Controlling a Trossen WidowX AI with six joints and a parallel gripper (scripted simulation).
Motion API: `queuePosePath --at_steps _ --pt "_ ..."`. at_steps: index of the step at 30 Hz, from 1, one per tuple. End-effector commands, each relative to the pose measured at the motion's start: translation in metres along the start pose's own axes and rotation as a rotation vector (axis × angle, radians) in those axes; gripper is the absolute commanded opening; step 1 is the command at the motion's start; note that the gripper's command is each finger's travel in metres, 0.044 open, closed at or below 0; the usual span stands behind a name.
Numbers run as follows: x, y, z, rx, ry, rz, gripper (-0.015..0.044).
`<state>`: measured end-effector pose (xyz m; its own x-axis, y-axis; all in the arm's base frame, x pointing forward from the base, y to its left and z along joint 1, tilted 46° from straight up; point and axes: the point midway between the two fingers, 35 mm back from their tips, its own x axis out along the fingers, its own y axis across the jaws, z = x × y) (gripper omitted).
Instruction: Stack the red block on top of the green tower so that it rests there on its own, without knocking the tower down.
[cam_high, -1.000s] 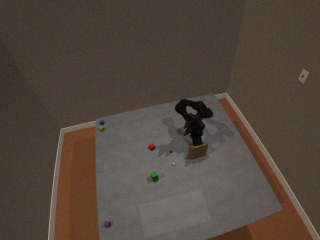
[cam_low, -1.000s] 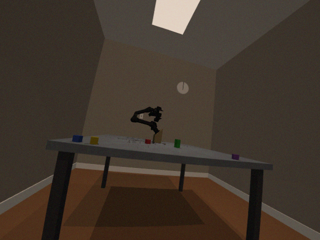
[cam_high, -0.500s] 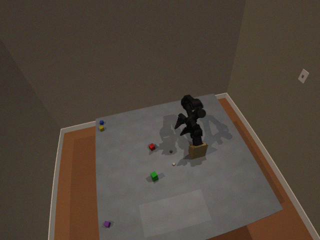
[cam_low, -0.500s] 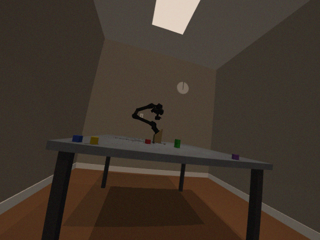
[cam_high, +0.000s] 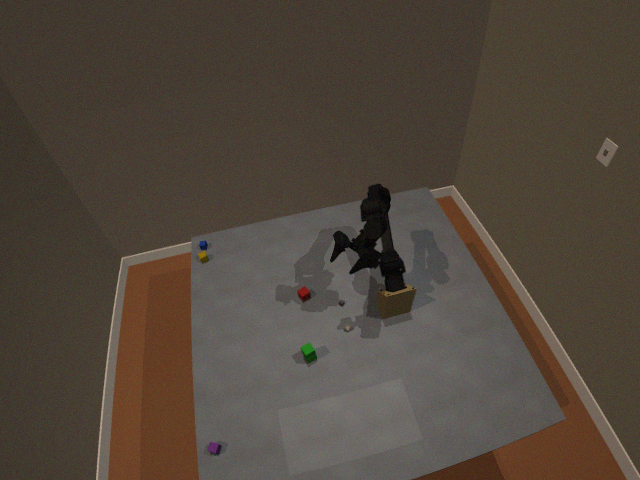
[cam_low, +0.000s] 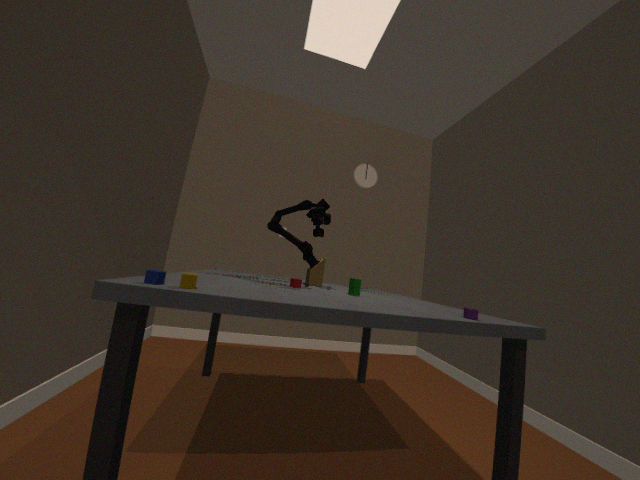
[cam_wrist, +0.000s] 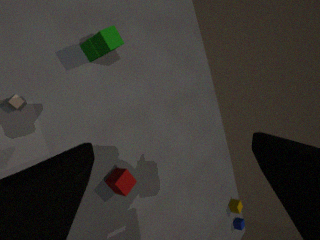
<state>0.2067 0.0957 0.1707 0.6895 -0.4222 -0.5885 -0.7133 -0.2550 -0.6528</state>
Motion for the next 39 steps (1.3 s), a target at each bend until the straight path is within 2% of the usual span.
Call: queuePosePath --at_steps 1,18,30,39 --pt "0.012 -0.006 -0.003 0.049 0.034 0.057 0.0440" --pt "0.087 -0.025 -0.048 0.463 0.298 0.276 0.0440" --pt "0.140 -0.022 -0.085 0.680 0.442 0.391 0.0440" --pt "0.183 -0.008 -0.131 0.860 0.603 0.487 0.0440"
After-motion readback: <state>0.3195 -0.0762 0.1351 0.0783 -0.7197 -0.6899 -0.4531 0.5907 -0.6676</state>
